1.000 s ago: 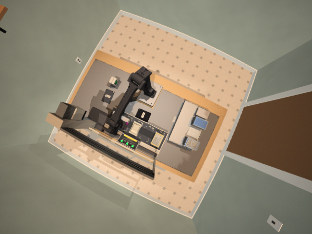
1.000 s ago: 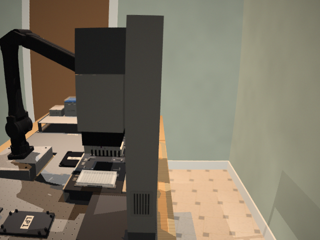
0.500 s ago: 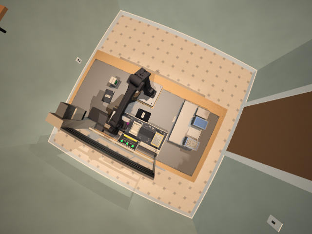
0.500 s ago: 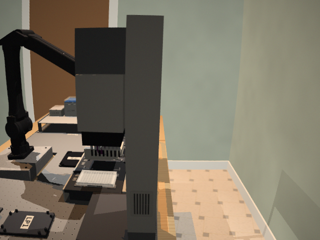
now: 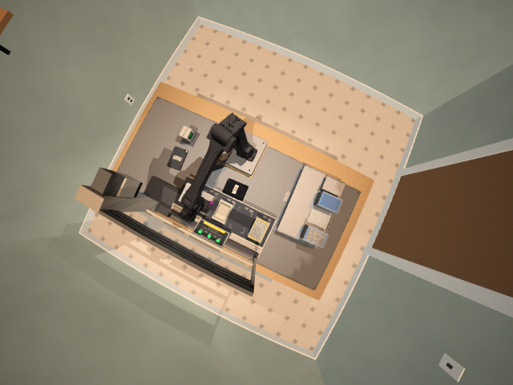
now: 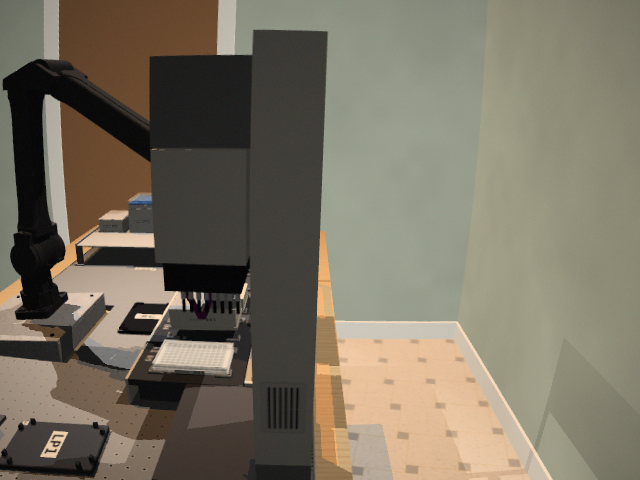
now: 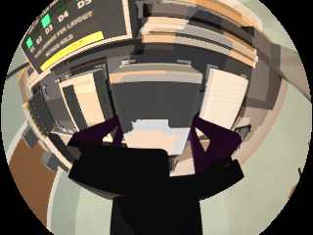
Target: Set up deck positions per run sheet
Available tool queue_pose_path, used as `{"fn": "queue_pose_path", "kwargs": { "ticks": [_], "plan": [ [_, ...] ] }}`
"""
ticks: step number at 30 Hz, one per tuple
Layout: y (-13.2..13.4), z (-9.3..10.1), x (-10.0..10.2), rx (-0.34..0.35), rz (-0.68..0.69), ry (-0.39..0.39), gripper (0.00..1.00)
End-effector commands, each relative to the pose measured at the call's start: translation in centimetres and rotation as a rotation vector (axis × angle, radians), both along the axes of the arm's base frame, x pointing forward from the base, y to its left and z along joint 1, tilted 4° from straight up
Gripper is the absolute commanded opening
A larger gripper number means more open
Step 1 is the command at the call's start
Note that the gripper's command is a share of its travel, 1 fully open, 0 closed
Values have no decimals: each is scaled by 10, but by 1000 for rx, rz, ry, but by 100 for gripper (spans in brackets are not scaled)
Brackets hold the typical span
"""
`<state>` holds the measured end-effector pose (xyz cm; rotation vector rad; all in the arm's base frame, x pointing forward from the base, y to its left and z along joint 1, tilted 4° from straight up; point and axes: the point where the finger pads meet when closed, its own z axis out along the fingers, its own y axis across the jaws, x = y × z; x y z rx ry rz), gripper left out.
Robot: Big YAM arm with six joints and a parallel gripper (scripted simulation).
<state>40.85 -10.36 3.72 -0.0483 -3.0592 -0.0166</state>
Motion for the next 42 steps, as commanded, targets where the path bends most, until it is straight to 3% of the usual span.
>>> {"fn": "queue_pose_path", "kwargs": {
  "ticks": [1,2,6,10,22,42],
  "plan": [
    [-8,-2,5,-3,-2,-19,0],
    [-11,7,15,-11,-2,-49,0],
    [-8,-10,4,-3,-2,-18,0],
    [-11,10,16,-17,-2,-70,0],
    [-9,5,6,-11,-2,-49,0],
    [-9,3,6,-12,-2,-51,0]
  ]
}}
